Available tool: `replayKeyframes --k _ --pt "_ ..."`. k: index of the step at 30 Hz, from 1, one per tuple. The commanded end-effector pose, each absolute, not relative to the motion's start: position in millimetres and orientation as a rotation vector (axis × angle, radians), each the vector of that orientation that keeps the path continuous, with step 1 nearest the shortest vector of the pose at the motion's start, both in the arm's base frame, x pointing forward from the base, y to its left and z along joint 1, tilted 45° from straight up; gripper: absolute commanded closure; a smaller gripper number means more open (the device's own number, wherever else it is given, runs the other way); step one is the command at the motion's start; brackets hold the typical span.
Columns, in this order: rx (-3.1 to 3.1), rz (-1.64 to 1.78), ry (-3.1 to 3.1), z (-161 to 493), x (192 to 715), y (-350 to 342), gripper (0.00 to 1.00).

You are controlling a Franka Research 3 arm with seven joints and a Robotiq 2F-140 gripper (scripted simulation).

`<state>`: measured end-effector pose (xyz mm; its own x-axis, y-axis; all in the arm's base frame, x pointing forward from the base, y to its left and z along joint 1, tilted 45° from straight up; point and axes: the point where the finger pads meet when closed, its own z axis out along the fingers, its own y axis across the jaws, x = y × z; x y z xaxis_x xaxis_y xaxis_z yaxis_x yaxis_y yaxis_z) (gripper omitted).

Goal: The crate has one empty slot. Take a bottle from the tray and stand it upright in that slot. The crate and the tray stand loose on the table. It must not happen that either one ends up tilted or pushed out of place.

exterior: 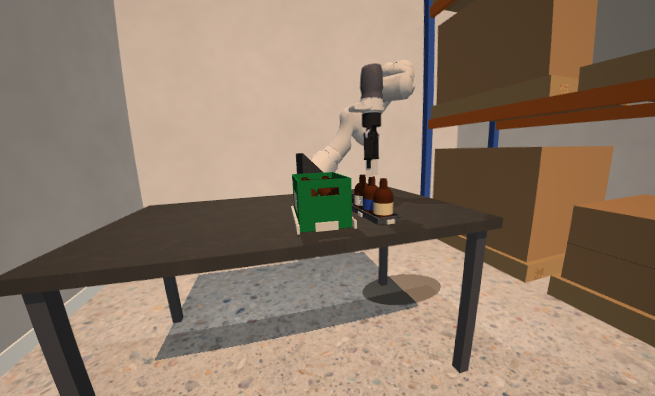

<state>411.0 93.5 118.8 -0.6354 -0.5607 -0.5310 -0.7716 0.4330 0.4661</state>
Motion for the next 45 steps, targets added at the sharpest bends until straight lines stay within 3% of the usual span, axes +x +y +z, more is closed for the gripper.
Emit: replayKeyframes --k 1,45 --pt "-1.160 1.001 2.384 114 412 98 0.62" --pt "-1.160 1.001 2.384 100 412 111 0.62"
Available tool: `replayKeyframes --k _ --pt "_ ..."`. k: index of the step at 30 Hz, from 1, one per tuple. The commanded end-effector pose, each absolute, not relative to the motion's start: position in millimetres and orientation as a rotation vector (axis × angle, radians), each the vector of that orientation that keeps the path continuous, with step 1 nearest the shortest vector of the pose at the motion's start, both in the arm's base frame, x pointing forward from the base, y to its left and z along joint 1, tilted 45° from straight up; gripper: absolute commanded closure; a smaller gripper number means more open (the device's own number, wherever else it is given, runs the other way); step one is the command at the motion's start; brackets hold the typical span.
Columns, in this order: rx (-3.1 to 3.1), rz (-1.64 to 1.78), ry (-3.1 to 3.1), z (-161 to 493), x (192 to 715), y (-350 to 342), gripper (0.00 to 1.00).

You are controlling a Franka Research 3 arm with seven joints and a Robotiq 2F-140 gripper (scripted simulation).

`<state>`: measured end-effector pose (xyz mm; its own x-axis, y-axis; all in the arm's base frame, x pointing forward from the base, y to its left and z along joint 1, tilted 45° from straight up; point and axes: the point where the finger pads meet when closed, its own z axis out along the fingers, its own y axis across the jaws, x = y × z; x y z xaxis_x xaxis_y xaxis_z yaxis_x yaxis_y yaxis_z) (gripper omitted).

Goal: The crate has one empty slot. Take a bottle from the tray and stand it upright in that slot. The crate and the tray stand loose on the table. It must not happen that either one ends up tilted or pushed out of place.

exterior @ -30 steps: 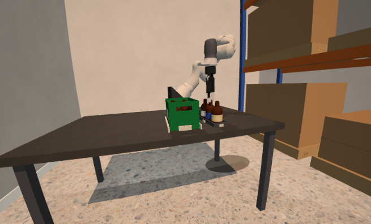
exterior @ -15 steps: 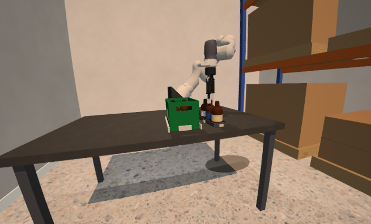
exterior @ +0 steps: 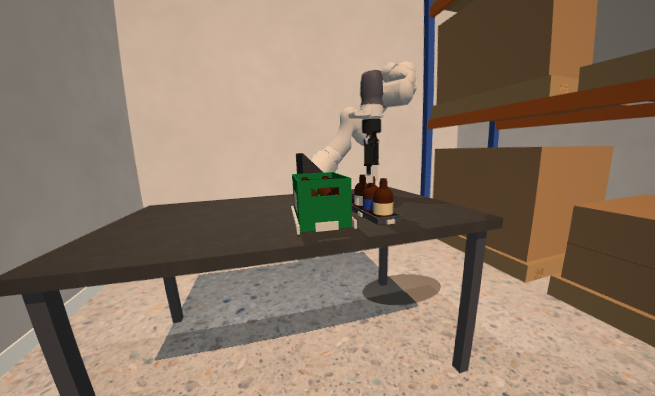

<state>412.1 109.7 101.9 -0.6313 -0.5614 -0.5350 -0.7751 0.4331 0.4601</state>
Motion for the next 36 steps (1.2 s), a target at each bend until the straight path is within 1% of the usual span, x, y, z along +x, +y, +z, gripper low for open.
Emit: replayKeyframes --k 1,22,23,36 --pt "-1.160 1.001 2.384 100.3 411.6 111.0 0.62" --pt "-1.160 1.001 2.384 100.3 411.6 111.0 0.62" --pt "-1.160 1.001 2.384 100.3 411.6 111.0 1.00" --pt "-1.160 1.001 2.384 100.3 411.6 111.0 1.00"
